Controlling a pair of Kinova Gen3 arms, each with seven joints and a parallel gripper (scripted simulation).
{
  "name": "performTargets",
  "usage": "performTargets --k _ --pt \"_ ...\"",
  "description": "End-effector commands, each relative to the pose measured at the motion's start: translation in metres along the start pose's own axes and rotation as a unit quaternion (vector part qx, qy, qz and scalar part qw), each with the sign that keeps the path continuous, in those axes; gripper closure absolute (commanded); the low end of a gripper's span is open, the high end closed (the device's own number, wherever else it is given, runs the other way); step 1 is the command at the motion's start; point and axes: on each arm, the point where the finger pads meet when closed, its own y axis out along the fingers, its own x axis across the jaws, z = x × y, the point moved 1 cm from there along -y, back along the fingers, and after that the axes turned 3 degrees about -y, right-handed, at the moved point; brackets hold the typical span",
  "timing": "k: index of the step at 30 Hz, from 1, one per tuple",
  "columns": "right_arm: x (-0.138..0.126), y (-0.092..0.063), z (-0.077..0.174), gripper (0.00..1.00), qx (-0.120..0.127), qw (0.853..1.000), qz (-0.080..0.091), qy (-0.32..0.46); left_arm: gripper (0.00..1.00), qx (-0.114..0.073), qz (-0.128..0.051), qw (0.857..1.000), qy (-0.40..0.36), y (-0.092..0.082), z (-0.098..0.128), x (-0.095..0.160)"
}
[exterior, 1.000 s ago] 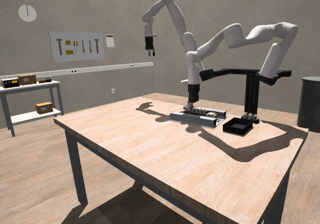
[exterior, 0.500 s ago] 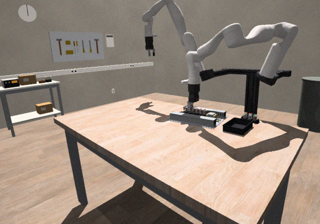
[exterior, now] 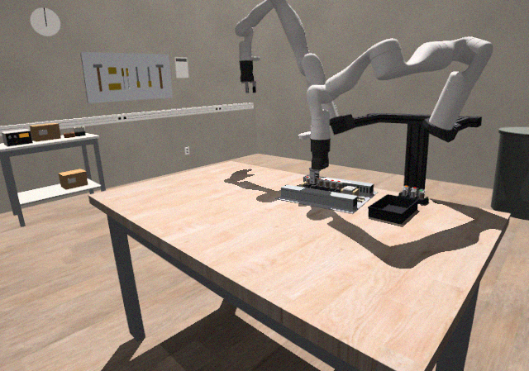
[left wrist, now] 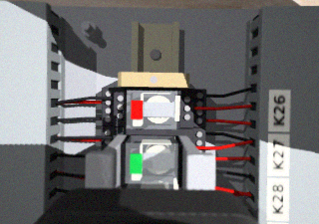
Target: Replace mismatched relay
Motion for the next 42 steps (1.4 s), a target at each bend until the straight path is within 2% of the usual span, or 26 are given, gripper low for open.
performTargets --k 1,13,42 --pt "-0.0001 -0.0005 -0.0003 0.0 -0.001 1.0 0.0 0.0 1.0 0.001 -0.001 1.0 0.0 -0.0011 0.0007 -0.0007" --pt "-0.0001 -0.0005 -0.0003 0.0 -0.001 1.0 0.0 0.0 1.0 0.0 -0.008 1.0 0.0 -0.0011 0.0007 -0.0012" --pt "-0.0001 -0.0005 -0.0003 0.0 -0.001 1.0 0.0 0.0 1.0 0.0 -0.008 1.0 0.0 -0.0107 0.0007 -0.0013"
